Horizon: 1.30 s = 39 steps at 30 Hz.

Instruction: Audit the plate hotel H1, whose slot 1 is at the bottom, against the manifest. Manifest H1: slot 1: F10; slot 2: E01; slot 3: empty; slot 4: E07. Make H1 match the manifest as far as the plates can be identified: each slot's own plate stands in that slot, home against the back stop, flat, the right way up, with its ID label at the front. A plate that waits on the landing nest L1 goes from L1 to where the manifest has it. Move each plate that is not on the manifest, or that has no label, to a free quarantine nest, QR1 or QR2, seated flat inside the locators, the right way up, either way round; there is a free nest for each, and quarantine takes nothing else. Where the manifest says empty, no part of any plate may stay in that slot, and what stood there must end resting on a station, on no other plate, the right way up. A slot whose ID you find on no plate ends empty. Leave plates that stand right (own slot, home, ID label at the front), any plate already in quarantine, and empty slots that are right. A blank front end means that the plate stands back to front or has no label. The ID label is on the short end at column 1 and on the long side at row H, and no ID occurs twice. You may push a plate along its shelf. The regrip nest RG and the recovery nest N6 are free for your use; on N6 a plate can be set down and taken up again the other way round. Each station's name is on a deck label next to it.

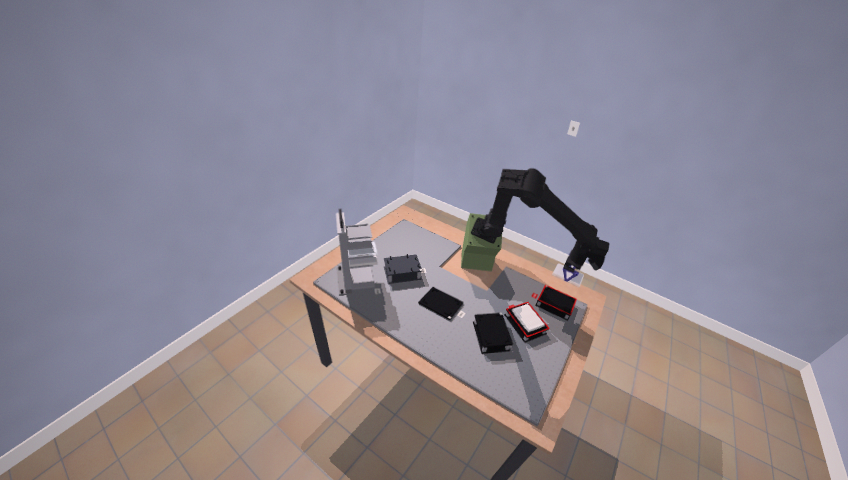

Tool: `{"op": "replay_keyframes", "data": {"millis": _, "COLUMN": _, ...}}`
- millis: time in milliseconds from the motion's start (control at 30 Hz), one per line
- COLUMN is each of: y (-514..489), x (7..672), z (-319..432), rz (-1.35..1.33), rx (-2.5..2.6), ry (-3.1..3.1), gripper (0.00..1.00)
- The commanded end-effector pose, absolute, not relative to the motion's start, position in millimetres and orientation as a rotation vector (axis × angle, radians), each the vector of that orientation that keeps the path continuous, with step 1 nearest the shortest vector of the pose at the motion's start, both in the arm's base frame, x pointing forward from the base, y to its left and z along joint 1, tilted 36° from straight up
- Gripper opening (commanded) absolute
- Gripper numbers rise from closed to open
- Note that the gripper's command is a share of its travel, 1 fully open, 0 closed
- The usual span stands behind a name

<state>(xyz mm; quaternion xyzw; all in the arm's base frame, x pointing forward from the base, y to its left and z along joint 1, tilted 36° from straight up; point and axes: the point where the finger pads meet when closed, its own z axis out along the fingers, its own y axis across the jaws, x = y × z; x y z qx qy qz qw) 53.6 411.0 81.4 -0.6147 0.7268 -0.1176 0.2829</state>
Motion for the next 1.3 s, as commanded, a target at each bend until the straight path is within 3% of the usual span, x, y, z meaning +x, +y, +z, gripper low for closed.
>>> {"op": "replay_keyframes", "data": {"millis": 0, "y": 421, "x": 57, "z": 81, "rz": -0.292, "rx": -1.645, "ry": 1.937, "gripper": 0.86}}
{"op": "replay_keyframes", "data": {"millis": 1267, "y": 439, "x": 94, "z": 27, "rz": -0.273, "rx": -1.639, "ry": 1.927, "gripper": 0.86}}
